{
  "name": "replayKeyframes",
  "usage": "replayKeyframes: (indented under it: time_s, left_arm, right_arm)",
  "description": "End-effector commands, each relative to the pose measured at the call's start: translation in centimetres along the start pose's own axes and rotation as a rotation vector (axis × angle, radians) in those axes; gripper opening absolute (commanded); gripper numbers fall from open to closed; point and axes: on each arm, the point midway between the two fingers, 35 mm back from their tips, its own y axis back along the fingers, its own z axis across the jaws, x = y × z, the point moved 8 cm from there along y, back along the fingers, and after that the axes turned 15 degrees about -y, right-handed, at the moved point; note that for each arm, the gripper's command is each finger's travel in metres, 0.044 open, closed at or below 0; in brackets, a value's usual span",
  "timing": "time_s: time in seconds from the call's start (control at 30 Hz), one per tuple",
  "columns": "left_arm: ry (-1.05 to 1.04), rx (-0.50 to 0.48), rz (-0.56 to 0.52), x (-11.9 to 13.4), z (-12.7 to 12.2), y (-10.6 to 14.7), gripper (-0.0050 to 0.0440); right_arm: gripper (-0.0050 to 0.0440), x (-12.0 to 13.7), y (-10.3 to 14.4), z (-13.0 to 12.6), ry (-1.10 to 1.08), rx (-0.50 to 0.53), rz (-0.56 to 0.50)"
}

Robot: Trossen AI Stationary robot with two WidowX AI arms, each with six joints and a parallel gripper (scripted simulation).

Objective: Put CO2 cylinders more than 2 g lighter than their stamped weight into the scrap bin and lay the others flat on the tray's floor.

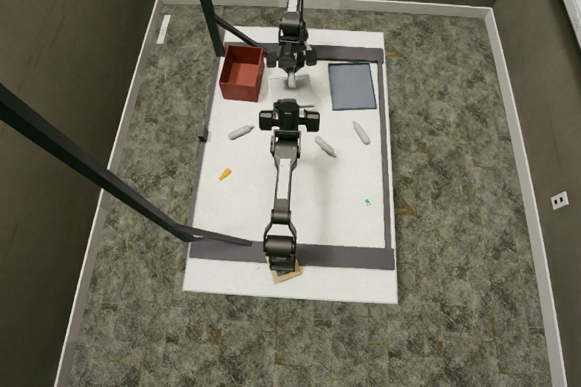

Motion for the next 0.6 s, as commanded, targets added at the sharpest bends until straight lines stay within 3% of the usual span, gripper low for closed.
replayKeyframes:
  time_s: [0.0, 0.17, 0.3, 0.4, 0.57]
  left_arm:
    - [0.0, 0.001, 0.029, 0.2, -0.1, 1.0, -0.005]
    - [0.0, 0.001, 0.03, 0.2, -0.1, 1.0, -0.005]
    - [0.0, 0.0, 0.02, 0.1, 0.0, 0.7, -0.005]
    - [0.0, 0.0, 0.02, 0.1, 0.0, 0.7, -0.005]
    - [0.0, 0.0, 0.02, 0.1, 0.0, 0.7, -0.005]
  right_arm:
    - [0.044, 0.0, 1.6, 0.9, 0.012, -0.031, -0.05]
    - [0.044, 1.8, 3.8, 3.1, 0.042, -0.122, -0.143]
    - [0.044, 4.8, 6.3, 5.0, 0.074, -0.227, -0.219]
    - [0.044, 5.3, 6.9, 5.3, 0.079, -0.257, -0.252]
    - [0.044, 9.0, 9.4, 6.4, 0.102, -0.376, -0.323]
